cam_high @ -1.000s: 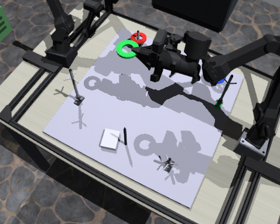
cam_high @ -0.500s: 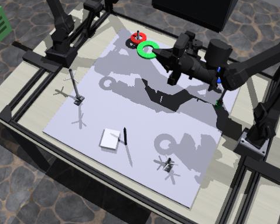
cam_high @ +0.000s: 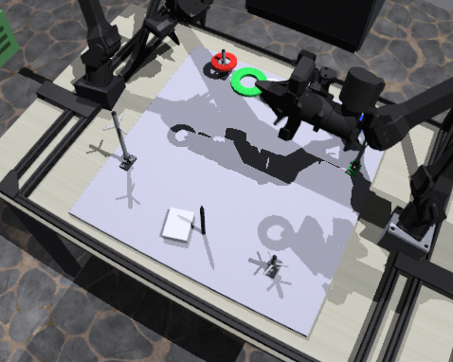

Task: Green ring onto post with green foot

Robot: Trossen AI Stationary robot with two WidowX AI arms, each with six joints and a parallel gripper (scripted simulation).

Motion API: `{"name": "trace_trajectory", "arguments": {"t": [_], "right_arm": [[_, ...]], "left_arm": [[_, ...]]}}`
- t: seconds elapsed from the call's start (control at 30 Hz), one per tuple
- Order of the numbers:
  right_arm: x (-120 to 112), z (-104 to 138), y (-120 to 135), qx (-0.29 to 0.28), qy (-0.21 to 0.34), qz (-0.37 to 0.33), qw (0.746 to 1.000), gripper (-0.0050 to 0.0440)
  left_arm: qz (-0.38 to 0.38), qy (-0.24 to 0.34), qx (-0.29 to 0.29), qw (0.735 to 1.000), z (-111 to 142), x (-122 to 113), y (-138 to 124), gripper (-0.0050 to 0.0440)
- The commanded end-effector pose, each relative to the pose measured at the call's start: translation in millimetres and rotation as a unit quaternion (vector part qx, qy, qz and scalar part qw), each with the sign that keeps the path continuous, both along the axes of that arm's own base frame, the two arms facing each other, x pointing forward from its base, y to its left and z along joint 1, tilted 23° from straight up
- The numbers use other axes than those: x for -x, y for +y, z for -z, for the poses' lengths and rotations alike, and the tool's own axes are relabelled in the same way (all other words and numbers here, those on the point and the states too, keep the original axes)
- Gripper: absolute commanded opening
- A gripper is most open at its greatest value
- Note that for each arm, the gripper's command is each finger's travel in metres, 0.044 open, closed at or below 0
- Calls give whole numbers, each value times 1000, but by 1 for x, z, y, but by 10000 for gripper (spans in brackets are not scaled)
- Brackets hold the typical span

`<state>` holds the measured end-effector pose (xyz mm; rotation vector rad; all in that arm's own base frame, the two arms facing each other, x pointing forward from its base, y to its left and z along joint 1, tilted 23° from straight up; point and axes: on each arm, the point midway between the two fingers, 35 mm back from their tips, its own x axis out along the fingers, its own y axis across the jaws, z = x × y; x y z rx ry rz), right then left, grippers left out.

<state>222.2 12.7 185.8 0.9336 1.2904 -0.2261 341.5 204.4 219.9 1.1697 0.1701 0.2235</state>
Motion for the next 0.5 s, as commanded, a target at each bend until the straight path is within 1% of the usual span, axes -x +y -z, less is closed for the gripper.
{"name": "trace_trajectory", "arguments": {"t": [0.0, 0.03, 0.13, 0.3, 0.47], "right_arm": [[-22, 5, -14, -8, -33, 53, 998, 400], [-26, 13, -23, -21, -25, 99, 995, 400], [-44, 18, -41, -34, -53, 160, 985, 400], [-68, 23, -72, -56, -98, 251, 961, 400], [-85, 25, -103, -82, -147, 332, 928, 400]], "left_arm": [[1, 1, 3, 1000, 2, 1, -1, 0], [1, 1, 3, 1000, 2, 1, -1, 0], [1, 1, 3, 1000, 2, 1, -1, 0], [1, 1, 3, 1000, 2, 1, -1, 0], [1, 1, 3, 1000, 2, 1, -1, 0]]}}
